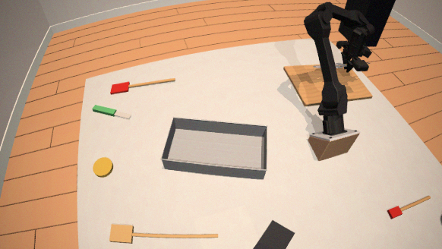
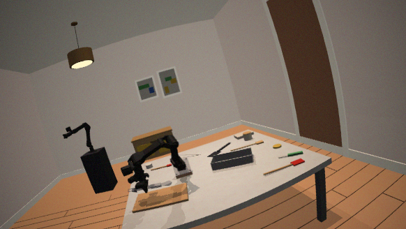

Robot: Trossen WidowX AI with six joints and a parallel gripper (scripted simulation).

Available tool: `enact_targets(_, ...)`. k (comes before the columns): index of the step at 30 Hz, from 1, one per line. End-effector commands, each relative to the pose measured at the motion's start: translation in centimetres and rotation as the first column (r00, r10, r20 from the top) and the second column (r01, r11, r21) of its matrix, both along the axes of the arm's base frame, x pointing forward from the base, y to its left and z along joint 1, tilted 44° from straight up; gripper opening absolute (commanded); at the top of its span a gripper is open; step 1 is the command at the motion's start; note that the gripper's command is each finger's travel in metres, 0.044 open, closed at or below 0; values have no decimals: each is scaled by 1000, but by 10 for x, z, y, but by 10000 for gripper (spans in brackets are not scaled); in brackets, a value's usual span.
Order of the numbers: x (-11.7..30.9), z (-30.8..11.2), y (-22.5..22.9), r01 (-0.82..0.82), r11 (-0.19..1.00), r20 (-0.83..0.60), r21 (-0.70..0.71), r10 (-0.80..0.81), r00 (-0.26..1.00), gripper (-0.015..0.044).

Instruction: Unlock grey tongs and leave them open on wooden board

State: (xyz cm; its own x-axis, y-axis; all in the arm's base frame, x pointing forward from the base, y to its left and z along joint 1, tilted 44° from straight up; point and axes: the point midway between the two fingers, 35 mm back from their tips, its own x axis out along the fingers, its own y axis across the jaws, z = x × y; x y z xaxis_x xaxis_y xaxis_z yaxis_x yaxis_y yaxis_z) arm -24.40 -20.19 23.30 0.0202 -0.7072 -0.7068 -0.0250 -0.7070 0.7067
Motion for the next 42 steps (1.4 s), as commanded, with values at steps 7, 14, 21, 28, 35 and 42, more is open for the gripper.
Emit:
enact_targets(7, 2, -12, -11, -12, 1000, -5, 3, 12, 1000, -150)
enact_targets(14, 4, -17, -16, -20, 1000, -7, 3, 20, 1000, -150)
enact_targets(21, 5, -16, -16, -25, 1000, -7, -1, 25, 1000, -45)
enact_targets(28, 5, -16, -16, -25, 1000, -7, -1, 25, 1000, 139)
enact_targets(35, 5, -16, -16, -25, 1000, -7, -1, 25, 1000, 323)
enact_targets(42, 5, -16, -16, -25, 1000, -7, -1, 25, 1000, 440)
